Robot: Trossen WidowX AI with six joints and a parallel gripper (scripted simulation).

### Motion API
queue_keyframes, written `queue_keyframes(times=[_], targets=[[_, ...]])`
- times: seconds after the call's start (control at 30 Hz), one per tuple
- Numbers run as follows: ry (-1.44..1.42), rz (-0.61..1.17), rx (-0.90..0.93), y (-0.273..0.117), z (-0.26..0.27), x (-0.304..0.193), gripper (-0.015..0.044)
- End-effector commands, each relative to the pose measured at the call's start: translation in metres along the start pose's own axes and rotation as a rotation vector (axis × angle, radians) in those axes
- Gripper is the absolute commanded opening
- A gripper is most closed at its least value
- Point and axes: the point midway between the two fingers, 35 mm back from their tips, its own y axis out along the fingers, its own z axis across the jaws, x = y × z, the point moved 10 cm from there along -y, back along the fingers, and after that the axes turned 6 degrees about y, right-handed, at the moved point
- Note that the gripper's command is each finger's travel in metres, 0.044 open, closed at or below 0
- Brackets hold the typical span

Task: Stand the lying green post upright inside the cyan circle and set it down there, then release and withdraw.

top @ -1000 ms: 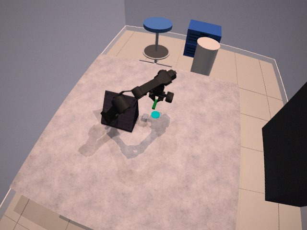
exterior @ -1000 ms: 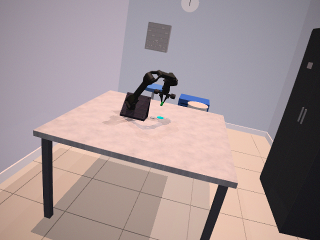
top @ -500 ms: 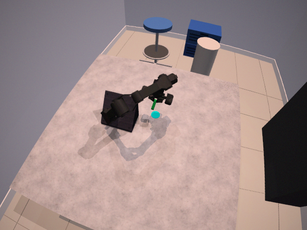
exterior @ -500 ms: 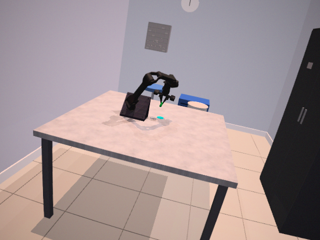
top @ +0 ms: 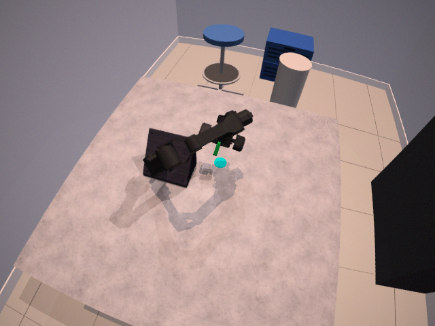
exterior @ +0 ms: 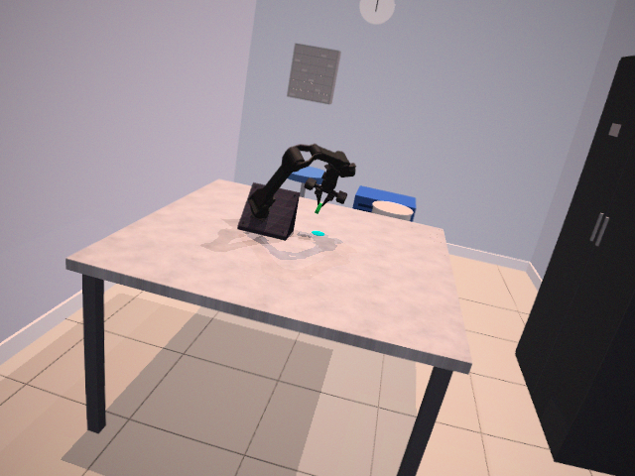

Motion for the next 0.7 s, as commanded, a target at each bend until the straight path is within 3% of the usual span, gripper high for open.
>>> queue_keyframes(times=[0.0, 0.67], targets=[[-0.005, -0.023, 0.017, 0.002, -0.001, -0.003, 0.0023], [-0.013, -0.163, 0.089, 0.008, -0.008, -0.018, 0.0023]])
